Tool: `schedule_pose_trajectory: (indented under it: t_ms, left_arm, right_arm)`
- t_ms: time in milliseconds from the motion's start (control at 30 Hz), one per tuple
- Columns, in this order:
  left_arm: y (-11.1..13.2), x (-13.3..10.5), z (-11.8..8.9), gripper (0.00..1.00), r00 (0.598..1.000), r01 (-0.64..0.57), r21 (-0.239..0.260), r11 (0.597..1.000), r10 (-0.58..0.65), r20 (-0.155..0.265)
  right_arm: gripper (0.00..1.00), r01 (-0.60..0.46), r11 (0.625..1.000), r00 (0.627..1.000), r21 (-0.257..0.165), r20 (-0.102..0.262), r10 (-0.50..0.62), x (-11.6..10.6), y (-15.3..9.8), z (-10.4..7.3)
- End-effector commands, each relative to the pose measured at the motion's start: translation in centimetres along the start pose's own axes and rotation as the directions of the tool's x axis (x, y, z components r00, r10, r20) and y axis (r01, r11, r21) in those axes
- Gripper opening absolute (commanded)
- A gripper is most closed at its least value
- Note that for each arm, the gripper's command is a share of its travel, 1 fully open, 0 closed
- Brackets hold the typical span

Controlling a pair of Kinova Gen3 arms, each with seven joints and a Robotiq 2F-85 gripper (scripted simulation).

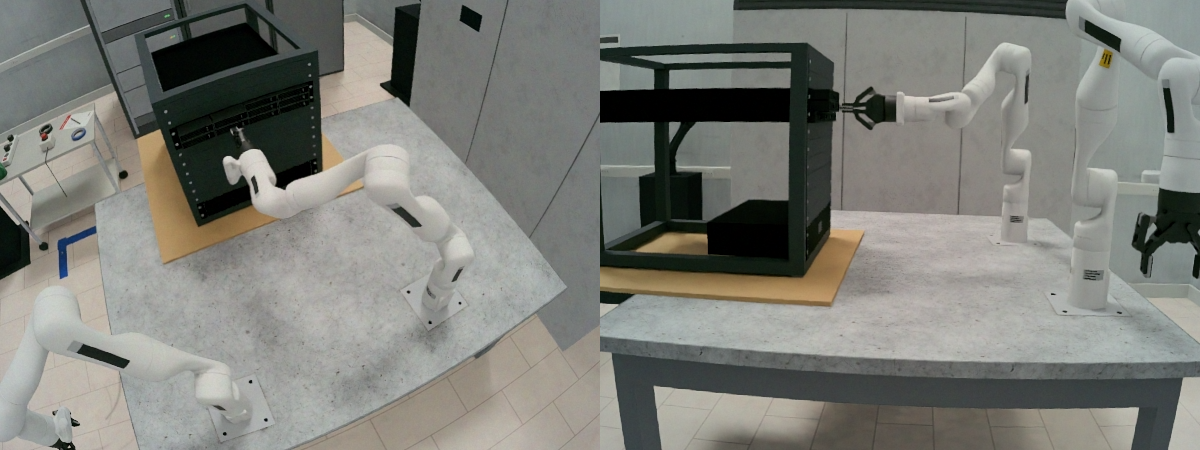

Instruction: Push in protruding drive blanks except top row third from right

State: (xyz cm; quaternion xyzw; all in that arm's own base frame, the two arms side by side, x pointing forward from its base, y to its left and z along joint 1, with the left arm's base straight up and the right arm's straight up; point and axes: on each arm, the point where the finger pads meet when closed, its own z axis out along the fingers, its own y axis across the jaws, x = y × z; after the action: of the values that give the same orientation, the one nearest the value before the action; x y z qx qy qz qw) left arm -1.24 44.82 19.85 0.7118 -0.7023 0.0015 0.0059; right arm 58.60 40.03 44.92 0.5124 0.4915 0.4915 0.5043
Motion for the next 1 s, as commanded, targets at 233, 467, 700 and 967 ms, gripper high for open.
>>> schedule_pose_trajectory:
  t_ms: [233,467,700,967]
  left_arm:
    - [-0.02,-0.17,-0.15,1.000,1.000,0.014,0.006,1.000,-0.014,0.010]
    - [-0.02,-0.17,-0.15,1.000,1.000,0.014,0.006,1.000,-0.014,0.010]
    - [-0.02,-0.17,-0.15,1.000,1.000,0.014,0.006,1.000,-0.014,0.010]
    - [-0.02,-0.17,-0.15,1.000,1.000,0.014,0.006,1.000,-0.014,0.010]
  right_arm:
    - [0.099,-0.001,1.000,1.000,-0.002,-0.003,0.001,0.12,0.15,0.12]
    - [0.099,-0.001,1.000,1.000,-0.002,-0.003,0.001,0.12,0.15,0.12]
    - [0.099,-0.001,1.000,1.000,-0.002,-0.003,0.001,0.12,0.15,0.12]
    - [0.099,-0.006,1.000,1.000,-0.006,-0.007,0.006,0.34,0.36,0.87]
